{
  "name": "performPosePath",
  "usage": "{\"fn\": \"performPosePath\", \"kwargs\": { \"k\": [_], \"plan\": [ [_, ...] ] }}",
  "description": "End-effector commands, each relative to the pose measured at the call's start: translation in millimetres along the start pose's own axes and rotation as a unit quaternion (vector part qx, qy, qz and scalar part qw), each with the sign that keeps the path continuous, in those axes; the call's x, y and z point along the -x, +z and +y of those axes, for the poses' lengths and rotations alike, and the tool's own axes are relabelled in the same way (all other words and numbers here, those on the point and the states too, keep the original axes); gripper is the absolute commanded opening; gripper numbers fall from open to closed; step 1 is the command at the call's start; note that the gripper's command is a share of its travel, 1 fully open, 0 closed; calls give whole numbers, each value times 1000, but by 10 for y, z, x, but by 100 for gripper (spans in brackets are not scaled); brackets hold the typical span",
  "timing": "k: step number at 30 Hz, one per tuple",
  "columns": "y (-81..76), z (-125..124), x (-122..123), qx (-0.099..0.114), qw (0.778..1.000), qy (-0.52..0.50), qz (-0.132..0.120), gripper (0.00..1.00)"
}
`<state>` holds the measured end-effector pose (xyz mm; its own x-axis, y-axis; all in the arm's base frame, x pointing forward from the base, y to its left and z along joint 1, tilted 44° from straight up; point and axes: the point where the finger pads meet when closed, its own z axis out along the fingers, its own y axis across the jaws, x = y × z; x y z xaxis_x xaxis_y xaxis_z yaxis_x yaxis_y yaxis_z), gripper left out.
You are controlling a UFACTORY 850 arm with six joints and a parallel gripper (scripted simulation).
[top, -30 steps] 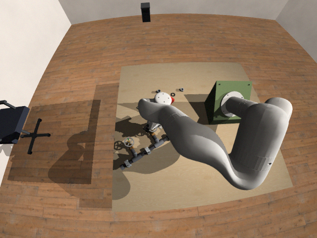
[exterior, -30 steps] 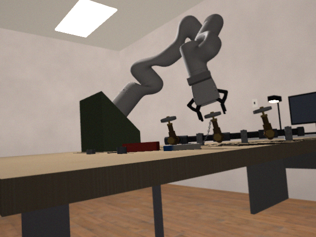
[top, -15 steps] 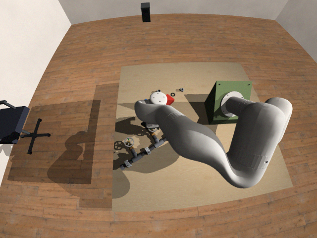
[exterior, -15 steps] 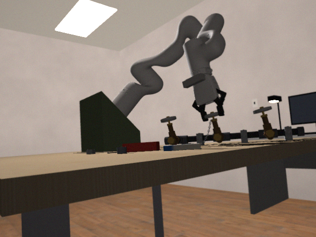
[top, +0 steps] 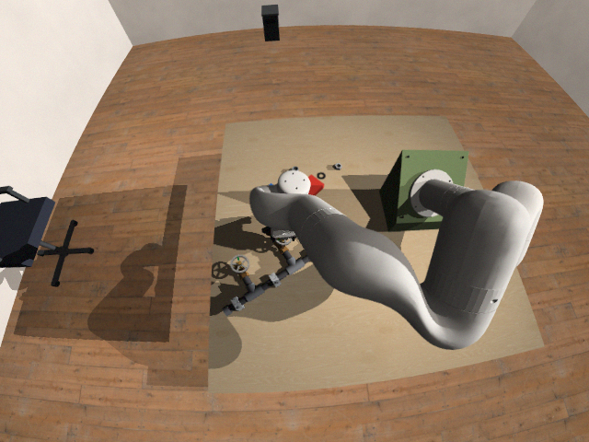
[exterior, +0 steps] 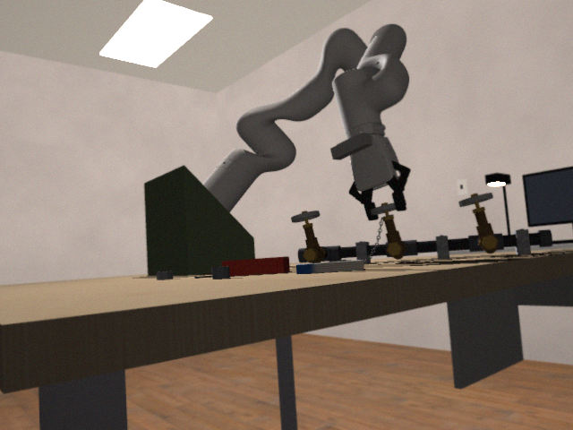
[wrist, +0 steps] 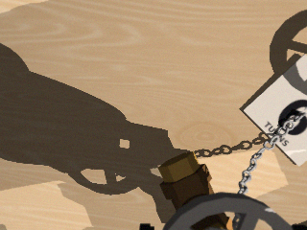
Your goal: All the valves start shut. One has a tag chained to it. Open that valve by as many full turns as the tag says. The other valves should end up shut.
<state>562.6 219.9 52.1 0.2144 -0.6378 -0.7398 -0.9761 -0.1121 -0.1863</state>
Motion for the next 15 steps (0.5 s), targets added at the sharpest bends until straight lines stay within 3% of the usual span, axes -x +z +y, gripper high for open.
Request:
{"fn": "performPosePath", "kwargs": {
  "k": [1,15],
  "plan": [
    [-5,-9,1,-1,1000,0,0,0],
    [-5,-9,1,-1,1000,-12,0,0]
  ]
}}
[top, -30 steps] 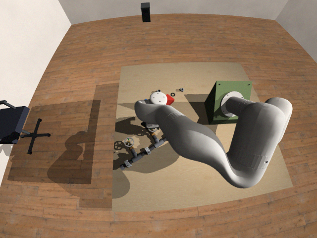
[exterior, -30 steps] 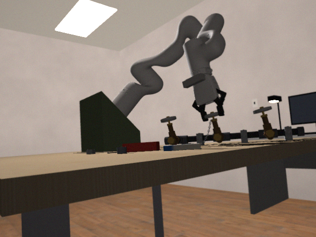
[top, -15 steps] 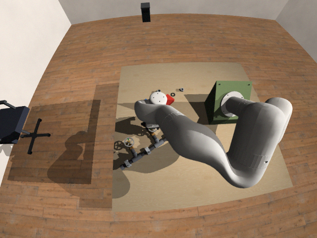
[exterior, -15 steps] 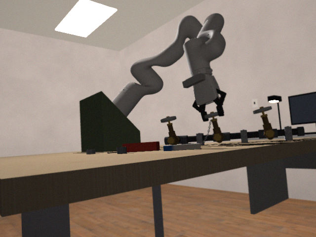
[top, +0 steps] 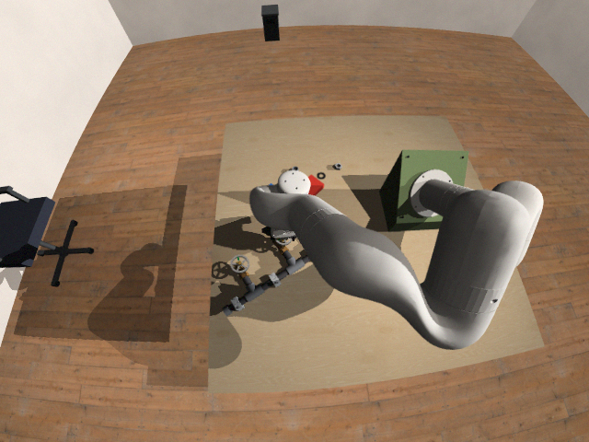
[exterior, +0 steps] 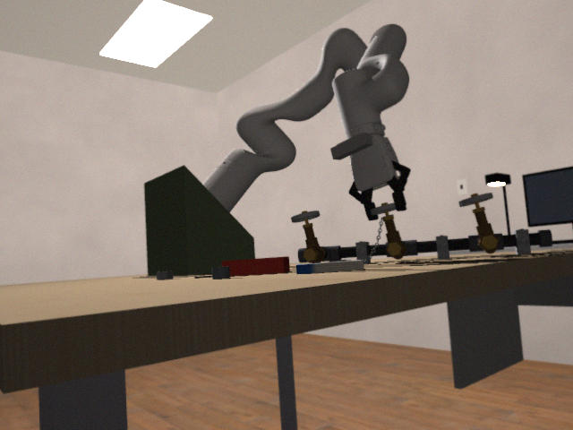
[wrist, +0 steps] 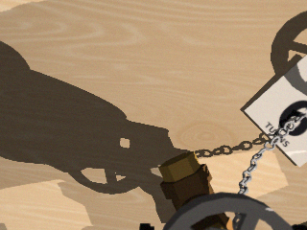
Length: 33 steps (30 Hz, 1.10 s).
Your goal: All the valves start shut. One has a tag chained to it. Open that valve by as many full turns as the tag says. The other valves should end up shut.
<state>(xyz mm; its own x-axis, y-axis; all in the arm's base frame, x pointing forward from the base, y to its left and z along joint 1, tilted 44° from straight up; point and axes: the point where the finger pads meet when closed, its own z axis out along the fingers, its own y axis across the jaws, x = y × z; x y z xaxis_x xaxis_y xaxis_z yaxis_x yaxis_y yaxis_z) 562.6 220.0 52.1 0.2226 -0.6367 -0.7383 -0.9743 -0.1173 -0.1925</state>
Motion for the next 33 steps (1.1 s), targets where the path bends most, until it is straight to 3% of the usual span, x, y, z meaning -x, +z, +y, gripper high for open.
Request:
{"fn": "performPosePath", "kwargs": {
  "k": [1,11,18,24,26,33],
  "plan": [
    [-5,-9,1,-1,1000,-13,0,0],
    [-5,-9,1,-1,996,-94,0,0],
    [-5,-9,1,-1,973,-229,0,0],
    [-5,-9,1,-1,924,-383,0,0],
    [-5,-9,1,-1,924,-383,0,0],
    [-5,-9,1,0,820,-572,0,0]
  ]
}}
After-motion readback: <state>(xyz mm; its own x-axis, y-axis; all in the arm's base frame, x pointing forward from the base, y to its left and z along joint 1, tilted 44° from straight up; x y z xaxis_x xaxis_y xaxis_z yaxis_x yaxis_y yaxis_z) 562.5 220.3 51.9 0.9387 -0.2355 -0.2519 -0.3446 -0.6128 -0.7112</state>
